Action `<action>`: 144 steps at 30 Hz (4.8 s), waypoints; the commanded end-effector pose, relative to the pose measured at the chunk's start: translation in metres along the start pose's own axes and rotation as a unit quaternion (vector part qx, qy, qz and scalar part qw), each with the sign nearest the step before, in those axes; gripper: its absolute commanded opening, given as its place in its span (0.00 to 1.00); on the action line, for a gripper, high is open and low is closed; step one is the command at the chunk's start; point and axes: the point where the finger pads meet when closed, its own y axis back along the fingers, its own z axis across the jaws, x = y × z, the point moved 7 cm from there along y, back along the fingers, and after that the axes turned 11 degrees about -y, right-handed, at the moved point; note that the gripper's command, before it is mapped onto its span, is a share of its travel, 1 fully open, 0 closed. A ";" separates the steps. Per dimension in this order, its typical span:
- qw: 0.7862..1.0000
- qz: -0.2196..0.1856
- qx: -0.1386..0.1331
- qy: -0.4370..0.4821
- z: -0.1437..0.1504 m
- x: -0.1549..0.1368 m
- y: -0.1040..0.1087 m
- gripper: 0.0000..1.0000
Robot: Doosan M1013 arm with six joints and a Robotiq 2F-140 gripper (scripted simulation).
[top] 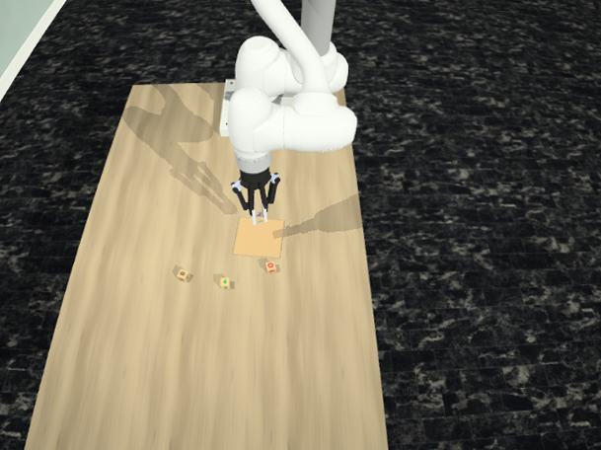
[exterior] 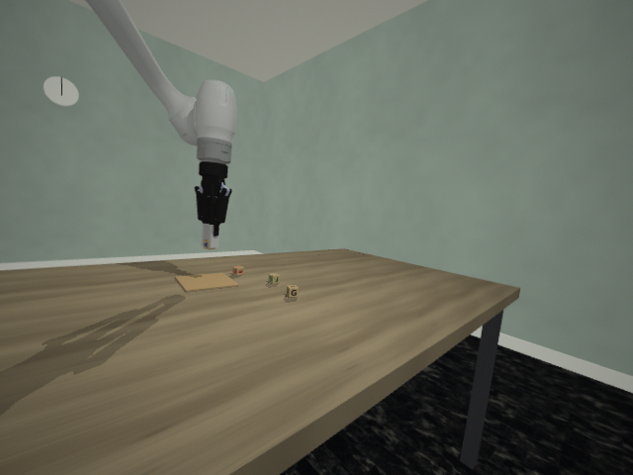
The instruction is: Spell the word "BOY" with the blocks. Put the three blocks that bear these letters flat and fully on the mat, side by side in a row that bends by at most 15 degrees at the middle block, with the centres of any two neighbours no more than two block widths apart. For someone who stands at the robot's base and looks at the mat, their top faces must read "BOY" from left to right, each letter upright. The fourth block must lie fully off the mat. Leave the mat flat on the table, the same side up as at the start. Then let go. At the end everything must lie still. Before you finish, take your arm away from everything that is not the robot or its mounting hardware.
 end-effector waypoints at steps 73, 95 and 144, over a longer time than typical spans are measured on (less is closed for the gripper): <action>0.614 0.003 -0.001 -0.790 0.043 -0.012 0.005 0.13; 0.613 0.003 -0.001 -0.790 0.043 -0.012 -0.026 0.13; 0.613 0.003 -0.001 -0.790 0.043 -0.012 -0.091 0.13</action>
